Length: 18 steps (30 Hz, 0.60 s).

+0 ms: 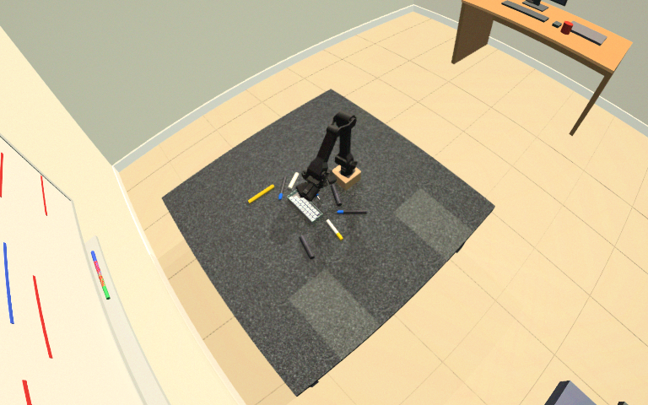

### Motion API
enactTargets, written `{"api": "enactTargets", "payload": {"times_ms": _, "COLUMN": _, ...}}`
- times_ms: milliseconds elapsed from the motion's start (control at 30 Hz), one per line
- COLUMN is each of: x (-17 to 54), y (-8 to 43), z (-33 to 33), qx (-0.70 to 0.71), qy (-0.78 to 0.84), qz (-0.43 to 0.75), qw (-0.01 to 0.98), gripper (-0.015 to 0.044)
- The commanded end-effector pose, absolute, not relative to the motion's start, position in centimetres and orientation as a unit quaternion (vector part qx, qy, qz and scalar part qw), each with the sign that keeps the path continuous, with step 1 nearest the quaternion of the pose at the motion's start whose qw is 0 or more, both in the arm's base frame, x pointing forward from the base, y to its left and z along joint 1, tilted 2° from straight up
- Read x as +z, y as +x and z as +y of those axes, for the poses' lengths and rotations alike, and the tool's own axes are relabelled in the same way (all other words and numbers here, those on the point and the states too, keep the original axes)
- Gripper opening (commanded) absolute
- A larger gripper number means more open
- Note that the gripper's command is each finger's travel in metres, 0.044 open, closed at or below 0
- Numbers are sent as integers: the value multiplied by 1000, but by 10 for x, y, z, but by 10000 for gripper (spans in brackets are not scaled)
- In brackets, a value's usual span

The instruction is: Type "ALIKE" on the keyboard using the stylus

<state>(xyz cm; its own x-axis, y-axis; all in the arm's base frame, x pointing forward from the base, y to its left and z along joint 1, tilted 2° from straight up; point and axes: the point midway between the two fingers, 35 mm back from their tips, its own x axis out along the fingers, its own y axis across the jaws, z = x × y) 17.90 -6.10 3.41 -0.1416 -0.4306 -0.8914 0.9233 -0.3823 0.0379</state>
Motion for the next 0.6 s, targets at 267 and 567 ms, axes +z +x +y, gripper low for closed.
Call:
{"api": "enactTargets", "payload": {"times_ms": 267, "x": 26, "y": 163, "z": -69, "qx": -689, "qy": 470, "qz": 381, "qw": 399, "gripper": 150}}
{"api": "enactTargets", "payload": {"times_ms": 567, "x": 24, "y": 155, "z": -83, "qx": -548, "qy": 606, "qz": 499, "qw": 288, "gripper": 150}}
